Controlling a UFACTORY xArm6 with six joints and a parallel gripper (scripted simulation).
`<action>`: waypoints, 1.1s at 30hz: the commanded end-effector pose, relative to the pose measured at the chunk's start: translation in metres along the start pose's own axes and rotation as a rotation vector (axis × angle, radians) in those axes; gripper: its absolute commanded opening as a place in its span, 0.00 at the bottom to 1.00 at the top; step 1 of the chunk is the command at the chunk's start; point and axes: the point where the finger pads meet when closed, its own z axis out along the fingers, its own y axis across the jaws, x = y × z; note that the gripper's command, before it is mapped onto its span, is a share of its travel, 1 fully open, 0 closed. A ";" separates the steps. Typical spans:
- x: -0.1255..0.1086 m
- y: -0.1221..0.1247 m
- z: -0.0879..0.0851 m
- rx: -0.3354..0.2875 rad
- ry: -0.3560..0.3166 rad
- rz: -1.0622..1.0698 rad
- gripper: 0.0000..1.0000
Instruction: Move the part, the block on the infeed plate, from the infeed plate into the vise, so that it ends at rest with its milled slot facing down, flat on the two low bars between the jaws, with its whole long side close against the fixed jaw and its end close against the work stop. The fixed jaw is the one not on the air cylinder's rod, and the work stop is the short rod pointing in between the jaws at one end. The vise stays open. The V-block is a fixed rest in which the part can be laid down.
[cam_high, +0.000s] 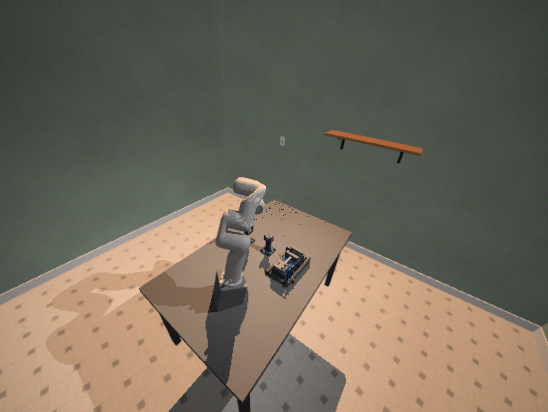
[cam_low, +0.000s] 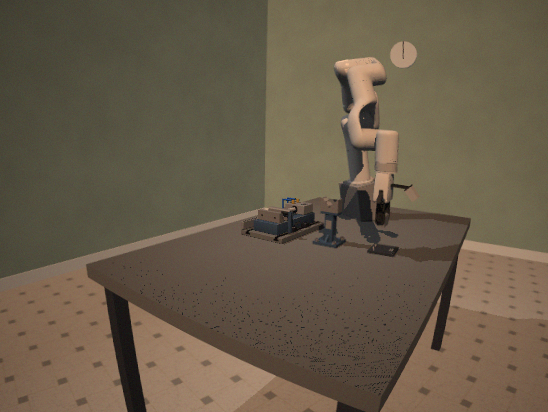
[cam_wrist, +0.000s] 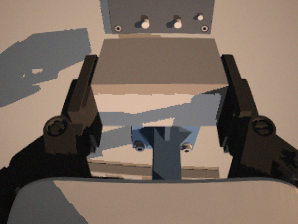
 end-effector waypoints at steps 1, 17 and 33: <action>0.001 0.001 -0.014 -0.003 0.002 0.000 0.00; 0.000 0.001 -0.075 -0.003 0.002 0.000 0.00; 0.000 0.000 -0.117 -0.003 0.002 0.000 0.00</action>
